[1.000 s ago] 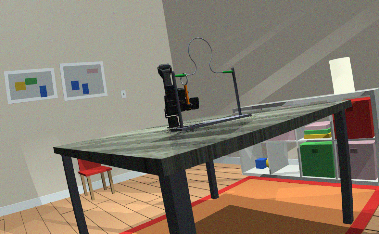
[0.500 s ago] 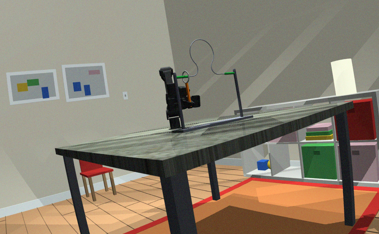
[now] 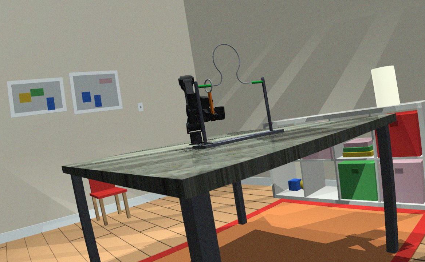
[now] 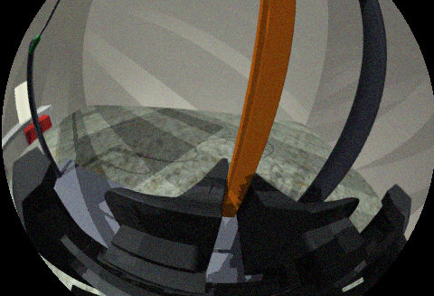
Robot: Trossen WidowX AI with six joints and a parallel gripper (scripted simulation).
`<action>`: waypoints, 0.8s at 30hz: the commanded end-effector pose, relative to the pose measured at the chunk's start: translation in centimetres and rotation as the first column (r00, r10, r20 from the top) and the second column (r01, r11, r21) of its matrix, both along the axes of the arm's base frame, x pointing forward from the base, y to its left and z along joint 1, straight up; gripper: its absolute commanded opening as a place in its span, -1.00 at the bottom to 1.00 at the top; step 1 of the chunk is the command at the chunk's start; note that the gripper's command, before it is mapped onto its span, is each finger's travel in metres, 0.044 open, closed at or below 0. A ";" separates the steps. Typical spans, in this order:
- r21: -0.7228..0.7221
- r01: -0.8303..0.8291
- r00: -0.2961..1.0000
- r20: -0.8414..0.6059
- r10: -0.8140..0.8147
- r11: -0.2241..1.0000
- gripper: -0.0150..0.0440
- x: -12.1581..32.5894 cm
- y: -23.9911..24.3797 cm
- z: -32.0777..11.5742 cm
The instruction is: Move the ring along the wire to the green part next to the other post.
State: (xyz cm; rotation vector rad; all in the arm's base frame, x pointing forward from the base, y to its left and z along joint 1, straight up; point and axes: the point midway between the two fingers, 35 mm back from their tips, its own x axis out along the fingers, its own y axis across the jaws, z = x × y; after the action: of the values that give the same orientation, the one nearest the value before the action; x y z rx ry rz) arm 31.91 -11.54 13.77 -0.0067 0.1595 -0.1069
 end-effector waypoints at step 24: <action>0.022 0.002 1.000 -0.002 -0.002 1.000 -1.00 0.3 2.7 0.0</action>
State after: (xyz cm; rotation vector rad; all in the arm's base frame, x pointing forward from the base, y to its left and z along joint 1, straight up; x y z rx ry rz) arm 32.24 -9.09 13.72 0.0054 0.1641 -0.1020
